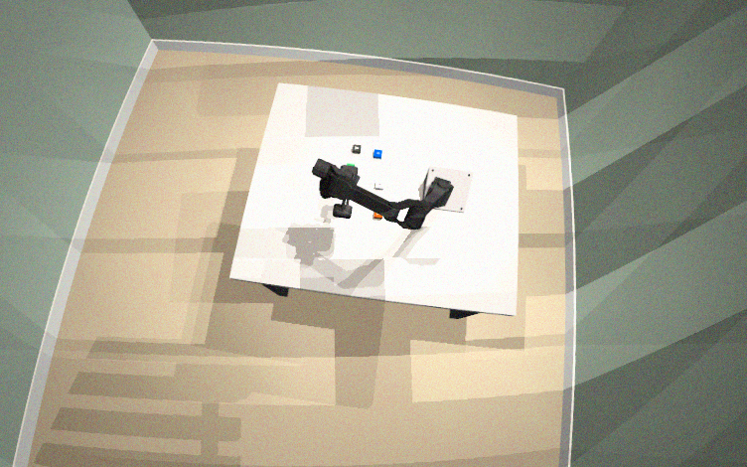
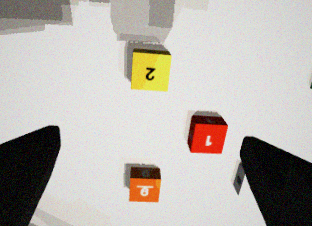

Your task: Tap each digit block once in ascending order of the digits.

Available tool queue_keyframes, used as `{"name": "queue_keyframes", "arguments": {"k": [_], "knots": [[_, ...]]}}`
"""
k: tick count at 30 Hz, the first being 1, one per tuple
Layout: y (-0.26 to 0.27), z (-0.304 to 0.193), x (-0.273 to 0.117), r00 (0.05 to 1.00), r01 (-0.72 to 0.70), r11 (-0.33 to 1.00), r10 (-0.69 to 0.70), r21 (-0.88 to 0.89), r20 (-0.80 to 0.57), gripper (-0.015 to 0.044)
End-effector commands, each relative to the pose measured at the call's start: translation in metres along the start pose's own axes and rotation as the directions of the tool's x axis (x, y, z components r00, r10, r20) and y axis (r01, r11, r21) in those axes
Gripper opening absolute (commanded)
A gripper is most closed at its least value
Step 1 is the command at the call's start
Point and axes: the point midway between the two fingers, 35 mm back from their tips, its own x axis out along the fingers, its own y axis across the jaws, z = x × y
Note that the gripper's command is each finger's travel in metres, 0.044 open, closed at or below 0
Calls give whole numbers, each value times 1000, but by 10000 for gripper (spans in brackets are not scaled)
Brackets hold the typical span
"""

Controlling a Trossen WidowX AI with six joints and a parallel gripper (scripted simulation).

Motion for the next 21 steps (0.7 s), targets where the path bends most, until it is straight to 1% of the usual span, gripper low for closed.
{"name": "queue_keyframes", "arguments": {"k": [1,16,18,21], "knots": [[0,5,0,1000,-3,1000,3,3,2,400],[-2,6,0,1000,-2,1000,2,4,2,400],[-25,13,-1,1000,3,1000,-3,4,3,400],[-82,24,-2,1000,11,1000,-11,5,4,400]]}}
